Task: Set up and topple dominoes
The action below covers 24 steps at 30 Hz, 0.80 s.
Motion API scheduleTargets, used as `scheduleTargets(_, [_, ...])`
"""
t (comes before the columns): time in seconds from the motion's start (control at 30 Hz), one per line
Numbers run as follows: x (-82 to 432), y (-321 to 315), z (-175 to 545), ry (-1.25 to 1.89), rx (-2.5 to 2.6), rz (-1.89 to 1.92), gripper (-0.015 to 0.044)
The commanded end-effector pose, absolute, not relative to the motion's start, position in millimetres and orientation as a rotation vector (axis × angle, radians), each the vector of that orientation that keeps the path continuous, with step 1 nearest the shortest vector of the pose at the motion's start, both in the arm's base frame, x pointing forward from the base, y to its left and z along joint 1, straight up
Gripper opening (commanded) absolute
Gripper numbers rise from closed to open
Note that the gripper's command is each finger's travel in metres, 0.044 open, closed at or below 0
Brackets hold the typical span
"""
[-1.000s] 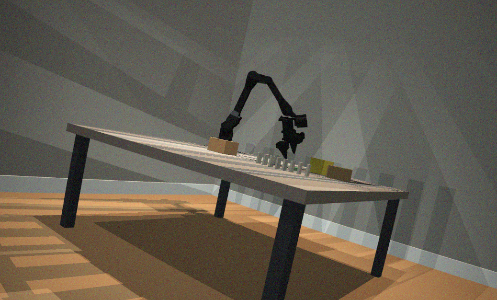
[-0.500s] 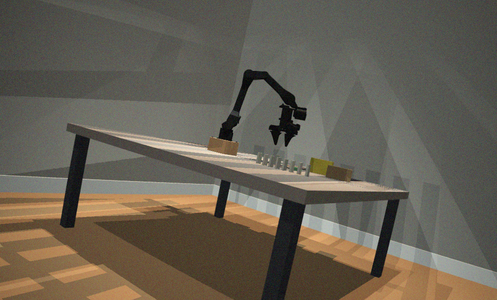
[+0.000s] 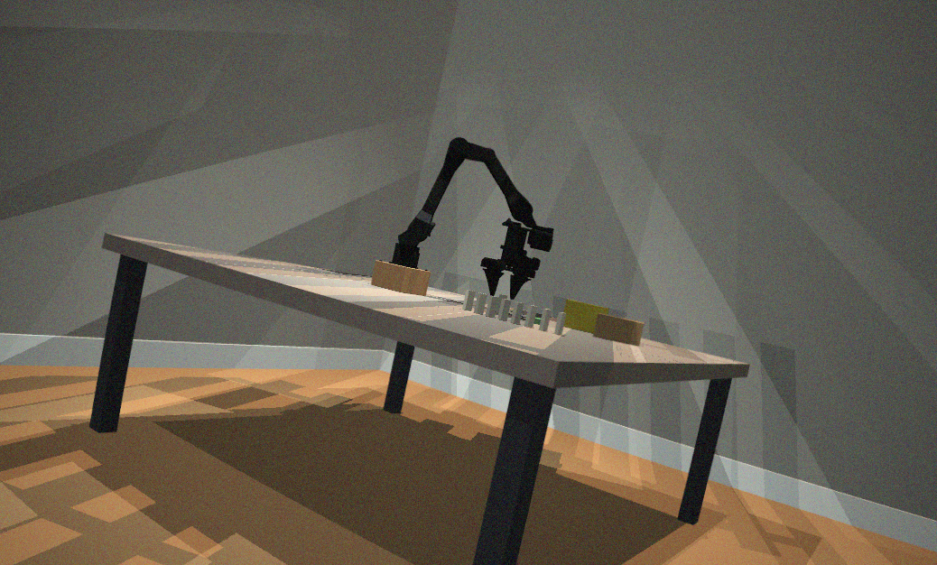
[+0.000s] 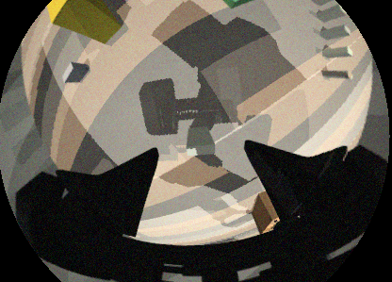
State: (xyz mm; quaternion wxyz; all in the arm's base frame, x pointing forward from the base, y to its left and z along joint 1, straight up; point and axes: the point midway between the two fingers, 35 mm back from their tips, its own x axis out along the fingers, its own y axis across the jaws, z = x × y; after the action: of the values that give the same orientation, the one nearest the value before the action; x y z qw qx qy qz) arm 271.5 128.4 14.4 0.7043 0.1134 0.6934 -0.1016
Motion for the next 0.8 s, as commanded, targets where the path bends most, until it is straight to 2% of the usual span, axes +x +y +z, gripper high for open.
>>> scheduleTargets(0.0, [273.3, 128.4, 9.4, 1.532, 0.255, -0.228, 0.044])
scheduleTargets(0.33, [273.2, 128.3, -4.4, 1.532, 0.255, -0.228, 0.044])
scheduleTargets(0.77, [273.2, 128.3, -4.4, 1.532, 0.255, -0.228, 0.0107])
